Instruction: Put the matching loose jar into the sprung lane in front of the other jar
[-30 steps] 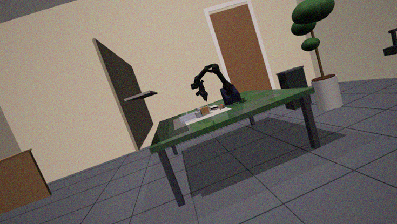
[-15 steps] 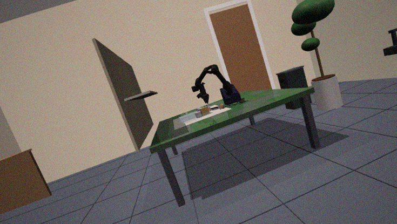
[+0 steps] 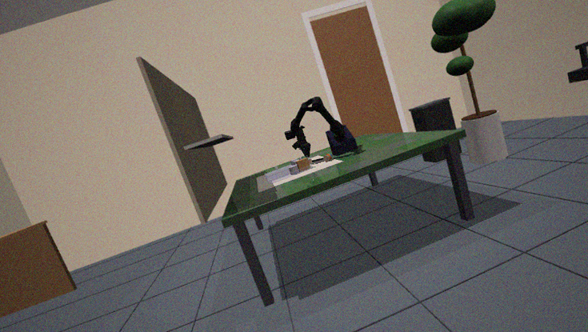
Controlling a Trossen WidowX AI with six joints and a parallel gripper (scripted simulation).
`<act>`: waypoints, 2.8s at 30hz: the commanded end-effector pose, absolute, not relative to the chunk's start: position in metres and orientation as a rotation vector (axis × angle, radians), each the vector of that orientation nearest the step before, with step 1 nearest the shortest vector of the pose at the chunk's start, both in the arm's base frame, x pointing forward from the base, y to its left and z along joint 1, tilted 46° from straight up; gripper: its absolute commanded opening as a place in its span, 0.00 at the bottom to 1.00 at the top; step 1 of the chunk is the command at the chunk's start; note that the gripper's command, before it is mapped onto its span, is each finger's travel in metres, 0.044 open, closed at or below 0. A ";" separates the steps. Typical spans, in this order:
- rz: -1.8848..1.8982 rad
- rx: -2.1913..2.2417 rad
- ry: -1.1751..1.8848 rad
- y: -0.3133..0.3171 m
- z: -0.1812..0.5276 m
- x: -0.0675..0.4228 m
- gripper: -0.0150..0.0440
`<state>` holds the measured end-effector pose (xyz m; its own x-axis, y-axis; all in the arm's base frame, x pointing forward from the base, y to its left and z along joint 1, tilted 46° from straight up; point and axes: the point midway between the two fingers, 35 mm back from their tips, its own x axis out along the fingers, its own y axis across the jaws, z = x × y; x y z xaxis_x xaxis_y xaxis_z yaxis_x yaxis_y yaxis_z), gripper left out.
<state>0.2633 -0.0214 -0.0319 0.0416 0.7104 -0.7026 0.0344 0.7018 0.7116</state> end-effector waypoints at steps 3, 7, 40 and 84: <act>0.580 0.665 1.456 -0.013 -0.039 0.263 1.00; 0.580 0.666 1.456 -0.008 -0.044 0.264 1.00; 0.558 0.634 1.452 -0.012 -0.055 0.260 0.25; 0.625 0.617 1.432 0.001 0.008 0.279 0.25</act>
